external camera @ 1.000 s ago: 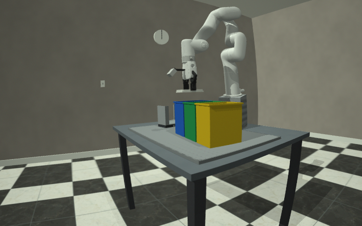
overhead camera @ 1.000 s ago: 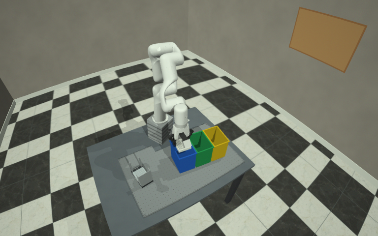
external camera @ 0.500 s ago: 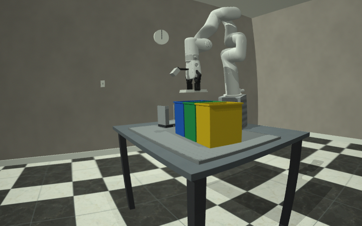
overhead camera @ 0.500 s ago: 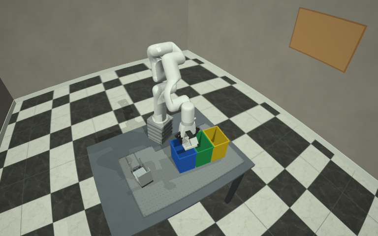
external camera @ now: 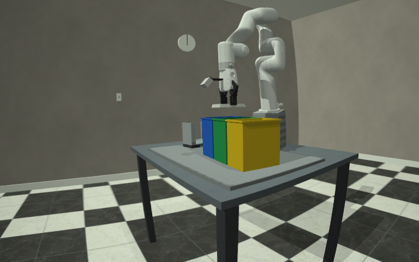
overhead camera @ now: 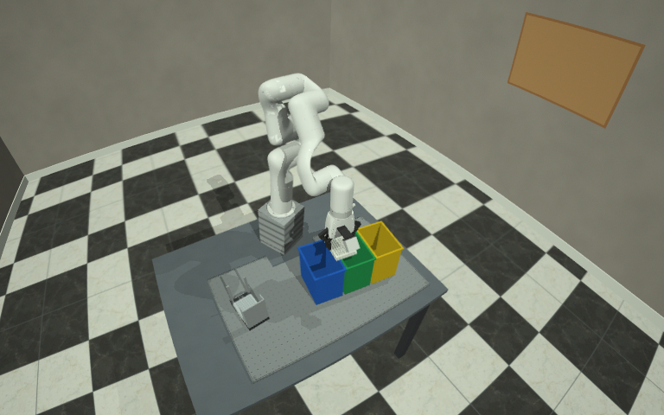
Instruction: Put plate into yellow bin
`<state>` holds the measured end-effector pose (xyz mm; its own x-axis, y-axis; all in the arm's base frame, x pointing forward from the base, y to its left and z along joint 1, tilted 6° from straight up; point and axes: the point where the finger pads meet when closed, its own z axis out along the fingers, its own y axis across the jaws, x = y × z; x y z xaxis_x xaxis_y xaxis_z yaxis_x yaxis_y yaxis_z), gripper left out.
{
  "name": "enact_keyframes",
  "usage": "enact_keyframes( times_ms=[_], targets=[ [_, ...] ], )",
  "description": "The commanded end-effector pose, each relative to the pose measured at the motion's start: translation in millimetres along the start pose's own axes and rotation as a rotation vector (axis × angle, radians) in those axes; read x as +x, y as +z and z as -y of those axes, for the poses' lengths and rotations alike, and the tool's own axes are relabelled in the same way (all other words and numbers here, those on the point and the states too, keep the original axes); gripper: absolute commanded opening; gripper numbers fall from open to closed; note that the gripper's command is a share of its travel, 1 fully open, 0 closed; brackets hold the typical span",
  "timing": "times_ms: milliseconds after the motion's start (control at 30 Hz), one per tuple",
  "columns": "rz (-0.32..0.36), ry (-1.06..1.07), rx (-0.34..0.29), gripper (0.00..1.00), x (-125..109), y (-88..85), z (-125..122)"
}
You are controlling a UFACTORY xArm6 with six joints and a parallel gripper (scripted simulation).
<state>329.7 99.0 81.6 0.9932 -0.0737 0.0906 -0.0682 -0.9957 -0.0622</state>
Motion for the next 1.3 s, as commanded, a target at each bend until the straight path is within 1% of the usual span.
enact_keyframes(
  times_ms=[0, 167, 233, 733, 800, 1267],
  targets=[
    [-0.004, 0.000, -0.001, 0.00, 1.0, -0.2, 16.5],
    [-0.003, 0.000, -0.001, 0.00, 0.4, 0.3, 33.2],
    [-0.003, 0.000, -0.001, 0.00, 0.4, 0.3, 33.2],
    [-0.003, 0.001, 0.000, 0.00, -1.5, 1.8, 83.3],
    [-0.003, 0.001, 0.000, 0.00, -1.5, 1.8, 83.3],
    [-0.003, 0.001, 0.000, 0.00, -3.3, 3.2, 130.0]
  ],
)
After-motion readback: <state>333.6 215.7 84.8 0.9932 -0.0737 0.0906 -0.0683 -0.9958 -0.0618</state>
